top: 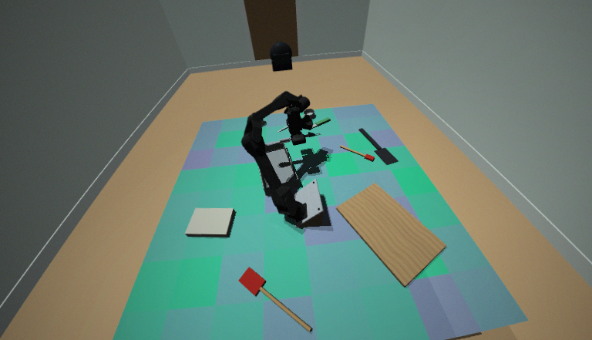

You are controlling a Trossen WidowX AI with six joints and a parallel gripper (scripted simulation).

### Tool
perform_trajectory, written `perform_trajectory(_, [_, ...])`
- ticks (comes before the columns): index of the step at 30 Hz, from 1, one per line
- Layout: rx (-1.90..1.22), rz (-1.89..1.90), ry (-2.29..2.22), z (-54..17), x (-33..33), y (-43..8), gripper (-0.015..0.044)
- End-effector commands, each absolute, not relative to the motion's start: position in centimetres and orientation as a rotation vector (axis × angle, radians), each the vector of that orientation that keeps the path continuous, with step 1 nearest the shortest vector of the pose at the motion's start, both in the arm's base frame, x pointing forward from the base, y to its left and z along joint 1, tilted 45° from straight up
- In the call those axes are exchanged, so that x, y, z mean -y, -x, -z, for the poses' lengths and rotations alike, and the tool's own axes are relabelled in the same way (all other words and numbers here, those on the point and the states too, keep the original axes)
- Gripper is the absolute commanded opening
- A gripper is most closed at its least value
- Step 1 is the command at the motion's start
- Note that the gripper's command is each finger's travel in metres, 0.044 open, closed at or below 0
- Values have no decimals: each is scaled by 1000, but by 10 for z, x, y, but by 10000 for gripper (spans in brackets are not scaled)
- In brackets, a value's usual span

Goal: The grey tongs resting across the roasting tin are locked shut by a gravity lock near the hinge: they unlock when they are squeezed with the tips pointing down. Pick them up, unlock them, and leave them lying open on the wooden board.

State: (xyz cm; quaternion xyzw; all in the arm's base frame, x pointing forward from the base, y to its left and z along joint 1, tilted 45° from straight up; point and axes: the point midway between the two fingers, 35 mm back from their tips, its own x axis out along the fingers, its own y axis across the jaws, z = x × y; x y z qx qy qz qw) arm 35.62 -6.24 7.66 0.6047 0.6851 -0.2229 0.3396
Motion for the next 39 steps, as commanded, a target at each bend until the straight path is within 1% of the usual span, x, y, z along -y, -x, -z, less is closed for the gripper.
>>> perform_trajectory(1, [-1758, 666, -1622, -62, 94, -356, -150])
perform_trajectory(14, [-1713, 905, -1767, -10, 177, -334, -150])
perform_trajectory(28, [-1668, 1173, -1937, 51, 256, -281, -150])
perform_trajectory(31, [-1659, 1224, -1972, 64, 269, -267, -150])
perform_trajectory(39, [-1638, 1288, -1997, 69, 280, -253, -150])
